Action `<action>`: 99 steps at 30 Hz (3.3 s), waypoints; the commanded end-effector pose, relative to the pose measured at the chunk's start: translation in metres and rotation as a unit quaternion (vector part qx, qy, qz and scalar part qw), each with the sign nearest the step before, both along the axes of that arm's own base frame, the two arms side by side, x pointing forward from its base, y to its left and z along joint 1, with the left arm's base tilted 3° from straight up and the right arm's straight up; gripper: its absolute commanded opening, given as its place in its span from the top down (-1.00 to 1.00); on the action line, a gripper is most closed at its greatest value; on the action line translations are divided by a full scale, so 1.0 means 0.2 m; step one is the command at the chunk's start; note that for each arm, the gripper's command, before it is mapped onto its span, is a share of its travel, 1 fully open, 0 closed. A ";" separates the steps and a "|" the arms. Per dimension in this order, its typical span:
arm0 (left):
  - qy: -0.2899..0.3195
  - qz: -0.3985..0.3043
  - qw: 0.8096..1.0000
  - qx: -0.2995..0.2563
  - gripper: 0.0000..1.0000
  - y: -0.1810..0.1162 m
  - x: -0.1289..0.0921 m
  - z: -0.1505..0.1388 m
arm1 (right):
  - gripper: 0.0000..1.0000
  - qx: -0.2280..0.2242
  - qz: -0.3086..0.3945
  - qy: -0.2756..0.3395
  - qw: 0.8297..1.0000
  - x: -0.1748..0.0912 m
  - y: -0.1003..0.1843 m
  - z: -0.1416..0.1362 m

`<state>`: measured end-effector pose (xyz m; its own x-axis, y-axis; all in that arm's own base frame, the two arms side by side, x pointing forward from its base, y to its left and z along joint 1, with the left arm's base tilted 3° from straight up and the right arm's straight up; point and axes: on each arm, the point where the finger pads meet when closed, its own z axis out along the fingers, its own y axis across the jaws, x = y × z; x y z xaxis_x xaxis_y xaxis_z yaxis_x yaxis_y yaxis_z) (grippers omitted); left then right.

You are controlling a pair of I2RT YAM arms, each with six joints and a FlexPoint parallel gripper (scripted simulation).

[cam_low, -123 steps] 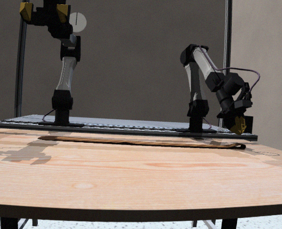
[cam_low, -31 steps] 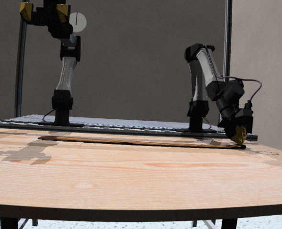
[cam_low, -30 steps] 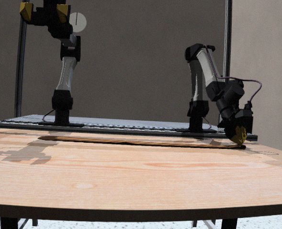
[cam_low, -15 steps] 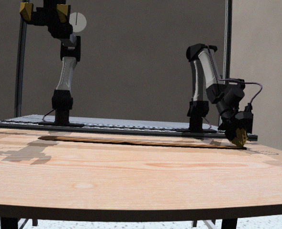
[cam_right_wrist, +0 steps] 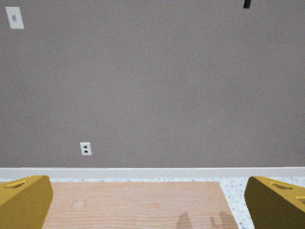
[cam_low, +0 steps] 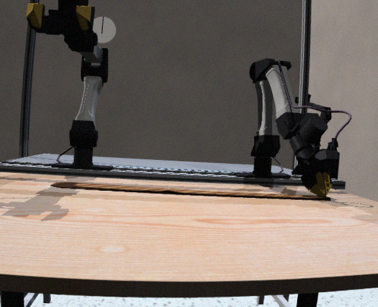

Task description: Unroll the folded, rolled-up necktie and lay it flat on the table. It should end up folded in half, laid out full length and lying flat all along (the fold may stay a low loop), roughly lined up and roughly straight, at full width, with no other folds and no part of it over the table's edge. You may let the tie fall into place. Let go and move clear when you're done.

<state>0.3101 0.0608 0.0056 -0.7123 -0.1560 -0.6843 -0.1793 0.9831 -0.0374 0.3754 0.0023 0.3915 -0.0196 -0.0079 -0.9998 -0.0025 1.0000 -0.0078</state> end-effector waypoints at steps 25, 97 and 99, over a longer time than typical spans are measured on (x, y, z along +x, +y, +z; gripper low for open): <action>0.015 0.004 1.000 -0.004 0.86 0.00 -0.04 -0.06 | -1.00 0.004 0.001 -0.004 1.000 0.01 0.00 0.03; 0.015 0.004 1.000 -0.004 0.86 0.00 -0.04 0.09 | -1.00 0.004 0.001 -0.004 1.000 0.01 0.00 0.03; 0.015 0.004 1.000 -0.004 0.86 0.00 -0.04 0.10 | -1.00 0.004 0.001 -0.004 1.000 0.01 0.00 0.03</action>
<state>0.3022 0.0589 0.0211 -0.7290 -0.1598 -0.6657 -0.1801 0.9829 -0.0387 0.3754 0.0023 0.3915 -0.0196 -0.0079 -0.9998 -0.0025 1.0000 -0.0078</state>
